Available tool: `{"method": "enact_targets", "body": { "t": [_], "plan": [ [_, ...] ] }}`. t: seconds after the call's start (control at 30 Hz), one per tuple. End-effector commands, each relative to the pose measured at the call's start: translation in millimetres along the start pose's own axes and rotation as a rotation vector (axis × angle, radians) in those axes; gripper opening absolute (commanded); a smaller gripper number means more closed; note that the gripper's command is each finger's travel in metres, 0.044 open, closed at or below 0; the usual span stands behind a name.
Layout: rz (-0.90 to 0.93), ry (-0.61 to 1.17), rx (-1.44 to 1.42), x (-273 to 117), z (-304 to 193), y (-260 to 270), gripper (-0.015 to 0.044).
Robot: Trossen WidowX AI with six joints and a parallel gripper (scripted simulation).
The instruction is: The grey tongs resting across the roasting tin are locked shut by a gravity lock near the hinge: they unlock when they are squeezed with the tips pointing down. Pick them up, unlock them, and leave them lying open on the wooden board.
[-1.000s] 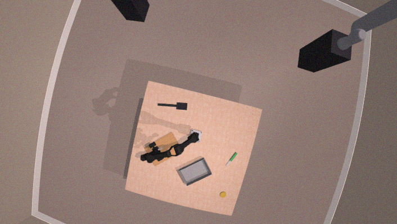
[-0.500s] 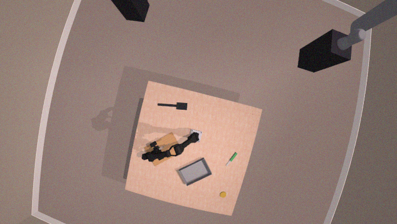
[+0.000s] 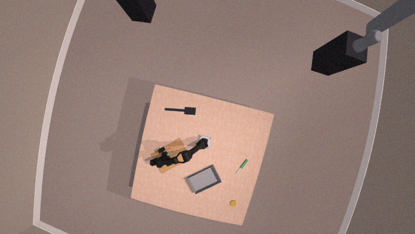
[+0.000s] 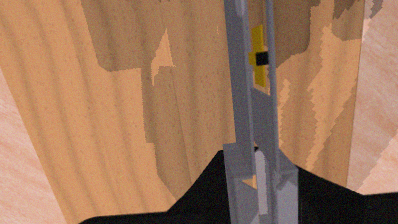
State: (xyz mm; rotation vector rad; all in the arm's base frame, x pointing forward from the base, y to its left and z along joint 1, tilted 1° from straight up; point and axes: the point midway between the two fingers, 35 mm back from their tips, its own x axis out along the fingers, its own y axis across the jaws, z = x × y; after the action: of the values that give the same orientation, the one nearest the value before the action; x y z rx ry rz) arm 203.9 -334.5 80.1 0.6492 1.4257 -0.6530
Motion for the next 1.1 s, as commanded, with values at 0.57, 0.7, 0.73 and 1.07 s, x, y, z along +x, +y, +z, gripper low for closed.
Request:
{"method": "enact_targets", "body": {
  "t": [0.57,0.7,0.73,1.07],
  "plan": [
    [0.000,0.002,0.000,8.2,-2.0,0.4,0.0139],
    [0.000,0.002,0.000,8.2,-2.0,0.4,0.0244],
    [0.000,0.002,0.000,8.2,-2.0,0.4,0.0270],
    [-0.004,-0.003,0.004,6.3,-1.4,1.0,0.0440]
  ]
}}
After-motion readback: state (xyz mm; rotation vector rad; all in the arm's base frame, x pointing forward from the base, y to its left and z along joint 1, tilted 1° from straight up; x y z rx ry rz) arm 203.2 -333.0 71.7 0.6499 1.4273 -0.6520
